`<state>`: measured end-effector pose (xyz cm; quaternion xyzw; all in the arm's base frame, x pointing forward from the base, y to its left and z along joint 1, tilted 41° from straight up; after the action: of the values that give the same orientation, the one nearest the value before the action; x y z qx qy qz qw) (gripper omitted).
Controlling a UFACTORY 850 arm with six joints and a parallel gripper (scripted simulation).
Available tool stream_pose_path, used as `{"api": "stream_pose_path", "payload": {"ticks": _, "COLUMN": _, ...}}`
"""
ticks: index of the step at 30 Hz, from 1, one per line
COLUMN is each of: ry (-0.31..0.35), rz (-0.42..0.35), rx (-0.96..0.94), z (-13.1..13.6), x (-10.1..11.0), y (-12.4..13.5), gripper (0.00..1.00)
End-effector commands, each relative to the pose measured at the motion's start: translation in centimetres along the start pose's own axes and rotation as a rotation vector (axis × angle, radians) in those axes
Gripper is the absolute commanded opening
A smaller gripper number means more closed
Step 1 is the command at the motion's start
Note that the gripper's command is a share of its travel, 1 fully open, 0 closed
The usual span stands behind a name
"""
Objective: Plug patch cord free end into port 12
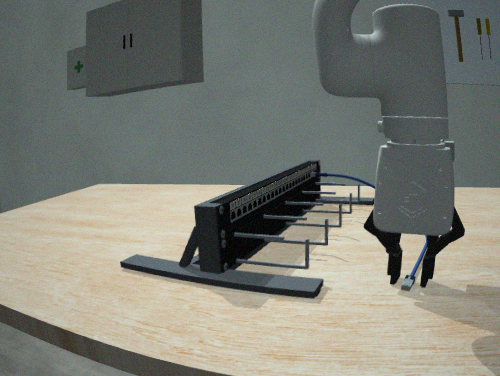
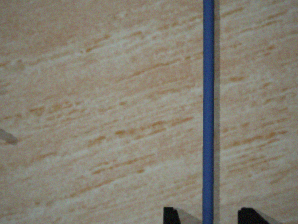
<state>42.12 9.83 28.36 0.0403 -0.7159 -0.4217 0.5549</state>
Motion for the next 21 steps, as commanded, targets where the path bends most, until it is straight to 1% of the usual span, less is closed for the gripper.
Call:
{"api": "stream_pose_path", "payload": {"ticks": 1, "ry": -0.001, "rz": -0.001, "rx": 0.000, "z": -0.04, "x": 0.00, "y": 0.03, "gripper": 0.39}}
{"api": "stream_pose_path", "payload": {"ticks": 16, "ry": -0.001, "rz": -0.001, "rx": 0.000, "z": -0.04, "x": -0.01, "y": 0.03, "gripper": 0.39}}
{"api": "stream_pose_path", "payload": {"ticks": 17, "ry": -0.001, "rz": -0.001, "rx": 0.000, "z": -0.04, "x": -0.01, "y": 0.03, "gripper": 0.00}}
{"api": "stream_pose_path", "payload": {"ticks": 21, "ry": -0.001, "rz": -0.001, "rx": 0.000, "z": -0.04, "x": -0.01, "y": 0.03, "gripper": 0.00}}
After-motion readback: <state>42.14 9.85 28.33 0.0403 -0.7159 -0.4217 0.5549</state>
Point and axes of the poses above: the point where the finger pads meet when closed, its own x axis back along the fingers, its own z axis across the jaws, y = z × x, the point moved 7 cm from there along x, back along the fingers, and after that the axes turned 14 degrees about -x, right-handed, at the moved point
